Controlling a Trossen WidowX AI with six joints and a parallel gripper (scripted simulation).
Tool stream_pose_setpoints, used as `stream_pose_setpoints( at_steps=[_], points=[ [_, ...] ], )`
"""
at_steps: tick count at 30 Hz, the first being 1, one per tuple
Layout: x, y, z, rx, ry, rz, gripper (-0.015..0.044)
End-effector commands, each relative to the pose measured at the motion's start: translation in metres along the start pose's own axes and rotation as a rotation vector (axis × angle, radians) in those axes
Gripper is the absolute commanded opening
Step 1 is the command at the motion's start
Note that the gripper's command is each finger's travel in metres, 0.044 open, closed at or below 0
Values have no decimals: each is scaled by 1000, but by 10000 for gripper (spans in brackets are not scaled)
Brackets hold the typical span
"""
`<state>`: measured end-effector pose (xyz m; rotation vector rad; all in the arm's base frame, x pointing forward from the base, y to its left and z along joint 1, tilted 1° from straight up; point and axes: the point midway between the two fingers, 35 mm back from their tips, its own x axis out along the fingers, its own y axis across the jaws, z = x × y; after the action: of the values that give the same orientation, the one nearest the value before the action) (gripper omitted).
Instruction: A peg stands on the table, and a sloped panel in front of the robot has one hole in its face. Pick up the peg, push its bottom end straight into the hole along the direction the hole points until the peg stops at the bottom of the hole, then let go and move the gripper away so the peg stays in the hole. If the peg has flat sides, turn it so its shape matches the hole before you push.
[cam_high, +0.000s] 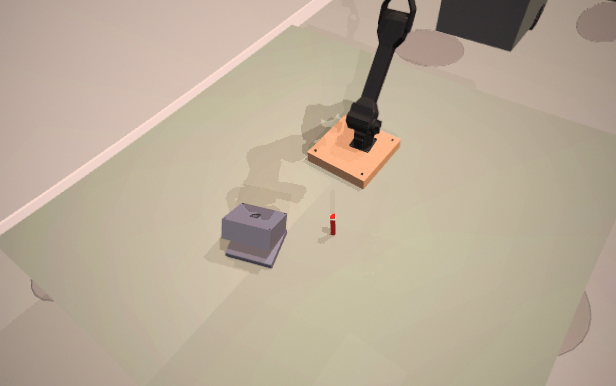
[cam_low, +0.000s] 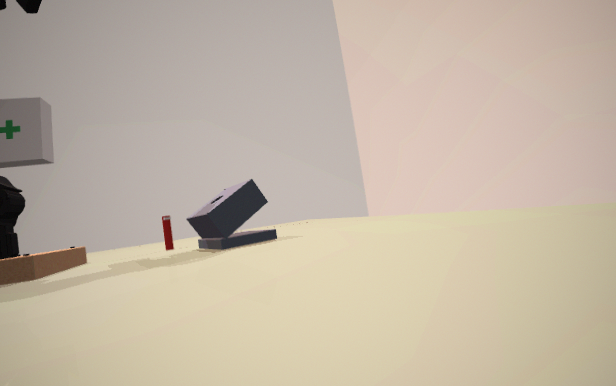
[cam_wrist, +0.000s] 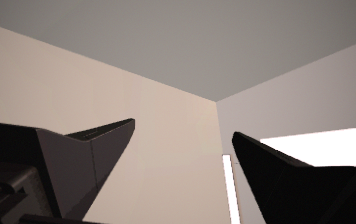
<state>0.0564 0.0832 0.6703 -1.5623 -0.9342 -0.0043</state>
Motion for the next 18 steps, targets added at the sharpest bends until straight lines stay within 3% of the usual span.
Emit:
stream_pose_setpoints(
  at_steps=[1,18],
  points=[
    [20,41,-23,122,47,99,440],
    [67,192,-69,506,192,449,440]
  ],
)
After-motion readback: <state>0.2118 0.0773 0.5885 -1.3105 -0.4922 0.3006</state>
